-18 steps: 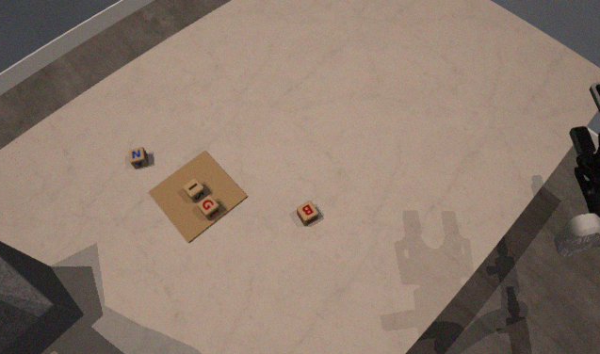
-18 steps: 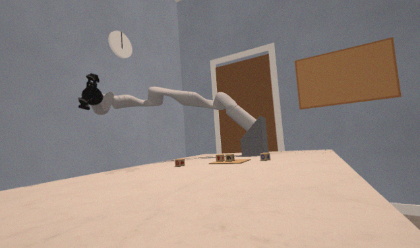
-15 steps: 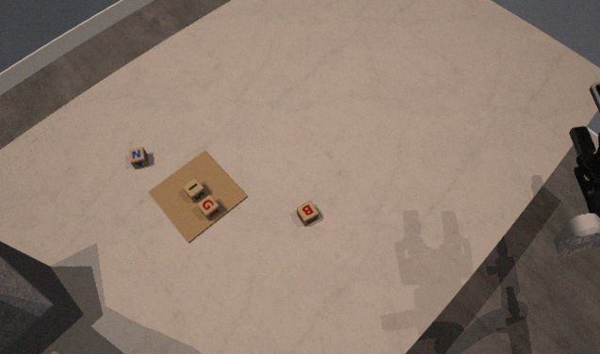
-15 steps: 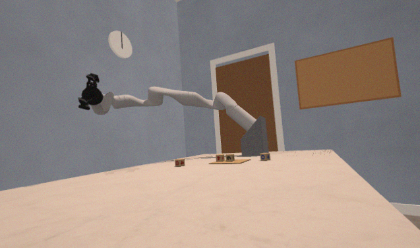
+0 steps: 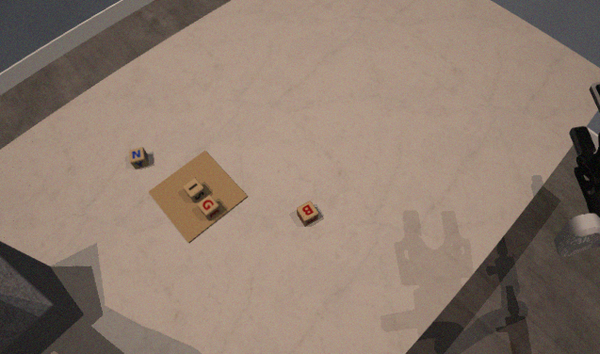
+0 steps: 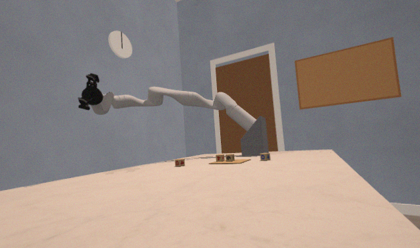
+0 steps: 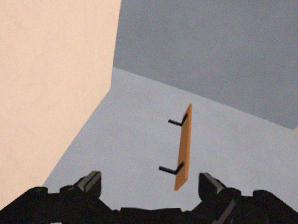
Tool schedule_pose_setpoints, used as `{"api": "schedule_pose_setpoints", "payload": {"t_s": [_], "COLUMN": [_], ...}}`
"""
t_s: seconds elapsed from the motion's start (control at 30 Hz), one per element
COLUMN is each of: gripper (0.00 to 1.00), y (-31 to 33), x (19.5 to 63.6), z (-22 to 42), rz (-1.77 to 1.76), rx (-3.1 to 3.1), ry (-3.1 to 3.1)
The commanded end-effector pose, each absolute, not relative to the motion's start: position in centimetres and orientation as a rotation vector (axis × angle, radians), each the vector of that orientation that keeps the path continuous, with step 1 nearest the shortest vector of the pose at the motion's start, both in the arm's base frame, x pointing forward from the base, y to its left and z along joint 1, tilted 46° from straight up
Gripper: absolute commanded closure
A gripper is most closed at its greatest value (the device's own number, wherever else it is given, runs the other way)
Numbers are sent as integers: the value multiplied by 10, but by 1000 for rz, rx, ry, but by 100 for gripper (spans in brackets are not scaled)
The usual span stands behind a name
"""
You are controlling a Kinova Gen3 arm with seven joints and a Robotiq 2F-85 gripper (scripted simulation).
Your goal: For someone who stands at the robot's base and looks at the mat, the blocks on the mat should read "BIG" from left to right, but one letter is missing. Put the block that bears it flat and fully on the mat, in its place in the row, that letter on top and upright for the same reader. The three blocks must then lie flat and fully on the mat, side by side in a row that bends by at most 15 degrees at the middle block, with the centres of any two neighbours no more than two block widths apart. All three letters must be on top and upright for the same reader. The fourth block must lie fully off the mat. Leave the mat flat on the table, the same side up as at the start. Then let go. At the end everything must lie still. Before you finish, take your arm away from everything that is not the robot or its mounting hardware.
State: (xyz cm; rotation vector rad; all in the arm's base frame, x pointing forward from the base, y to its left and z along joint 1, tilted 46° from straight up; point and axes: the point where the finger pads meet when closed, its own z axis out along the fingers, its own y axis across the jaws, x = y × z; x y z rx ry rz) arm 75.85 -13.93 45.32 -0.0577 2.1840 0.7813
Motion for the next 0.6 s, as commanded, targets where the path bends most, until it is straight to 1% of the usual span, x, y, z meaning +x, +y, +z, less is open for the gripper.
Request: {"api": "schedule_pose_setpoints", "payload": {"t_s": [0.0, 0.23, 0.43, 0.5, 0.57], "gripper": [0, 0, 0, 0, 0], "y": [-138, -128, -96, -96, -79], "x": [758, 762, 769, 769, 771], "z": [455, 440, 396, 396, 373], "rz": [781, 795, 831, 831, 845], "rx": [-61, -48, -9, -9, 12], "ry": [2183, 2209, 2294, 2294, 2339]}}
